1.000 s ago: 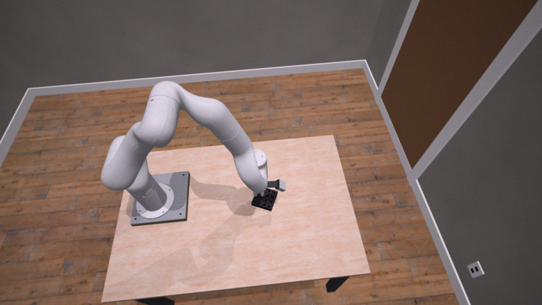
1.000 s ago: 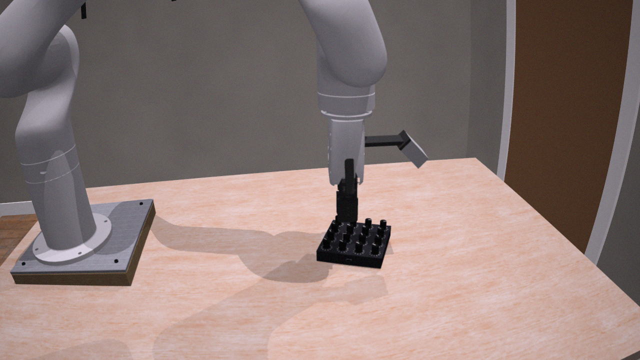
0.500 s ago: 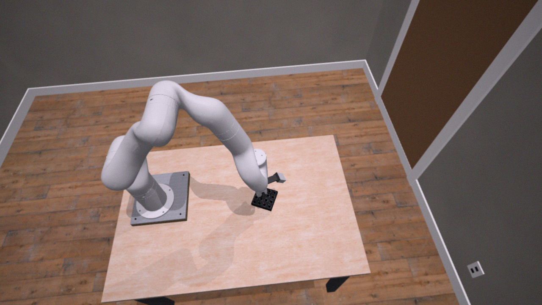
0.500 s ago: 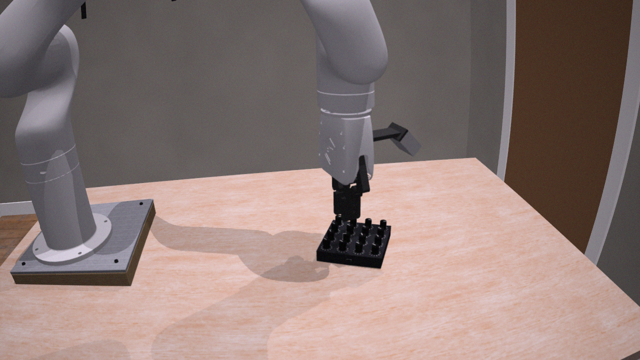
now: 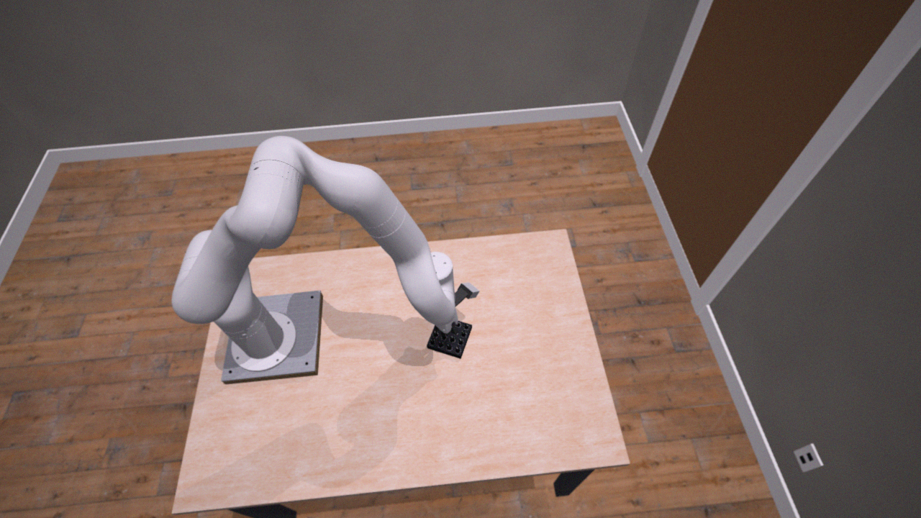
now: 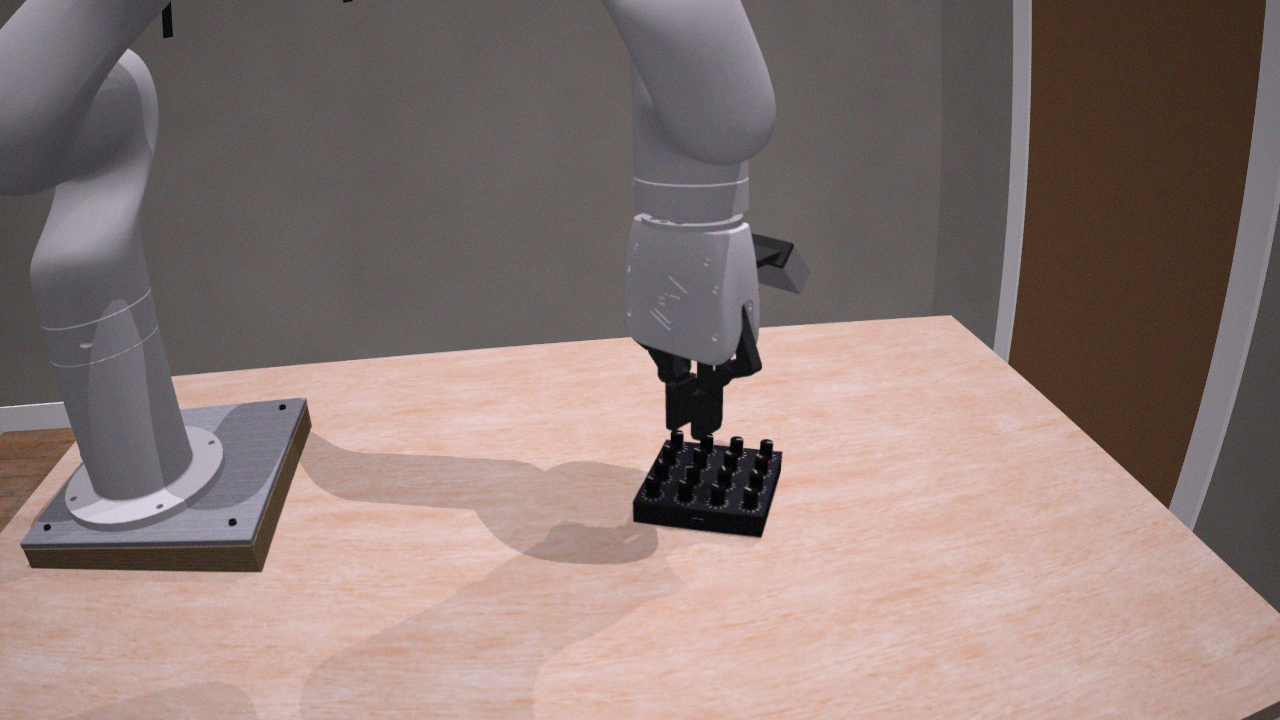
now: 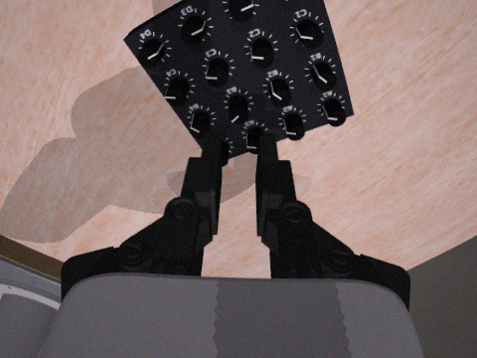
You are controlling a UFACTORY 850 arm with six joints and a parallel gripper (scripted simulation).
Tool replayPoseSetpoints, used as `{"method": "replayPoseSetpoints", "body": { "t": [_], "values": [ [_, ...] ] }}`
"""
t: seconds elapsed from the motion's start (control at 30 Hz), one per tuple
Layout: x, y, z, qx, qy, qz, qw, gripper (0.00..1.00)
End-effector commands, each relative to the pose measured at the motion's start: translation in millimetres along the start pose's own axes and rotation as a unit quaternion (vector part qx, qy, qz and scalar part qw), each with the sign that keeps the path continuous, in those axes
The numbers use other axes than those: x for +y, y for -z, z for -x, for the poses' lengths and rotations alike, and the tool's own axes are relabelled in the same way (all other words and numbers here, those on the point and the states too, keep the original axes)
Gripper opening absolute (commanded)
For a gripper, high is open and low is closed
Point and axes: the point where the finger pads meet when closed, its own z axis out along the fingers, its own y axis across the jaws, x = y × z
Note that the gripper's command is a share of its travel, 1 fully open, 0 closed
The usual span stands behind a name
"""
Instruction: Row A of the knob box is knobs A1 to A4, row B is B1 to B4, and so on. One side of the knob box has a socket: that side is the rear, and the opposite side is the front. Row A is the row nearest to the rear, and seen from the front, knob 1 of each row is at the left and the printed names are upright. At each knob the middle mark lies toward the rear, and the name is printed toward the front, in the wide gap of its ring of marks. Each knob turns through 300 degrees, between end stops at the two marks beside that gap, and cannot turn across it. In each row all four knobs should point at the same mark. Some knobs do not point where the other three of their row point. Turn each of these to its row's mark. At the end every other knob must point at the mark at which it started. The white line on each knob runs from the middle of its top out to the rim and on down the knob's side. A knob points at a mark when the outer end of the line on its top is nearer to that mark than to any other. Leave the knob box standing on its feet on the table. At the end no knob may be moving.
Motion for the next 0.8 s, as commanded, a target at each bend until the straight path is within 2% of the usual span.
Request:
{"method": "replayPoseSetpoints", "body": {
  "t": [0.0,0.2,0.27,0.3,0.5,0.77],
  "values": [
    [0.7,1.7,-0.7,0.009,0.077,-0.01,0.997,0.19],
    [0.7,2.8,-0.7,0.01,0.16,-0.009,0.987,0.19],
    [0.7,2.8,-0.7,0.01,0.16,-0.009,0.987,0.19],
    [0.7,3.4,-0.7,0.01,0.2,-0.009,0.98,0.19],
    [0.7,4.3,-0.7,0.011,0.274,-0.008,0.962,0.19],
    [0.7,5.8,-0.6,0.011,0.379,-0.007,0.925,0.19]
  ]
}}
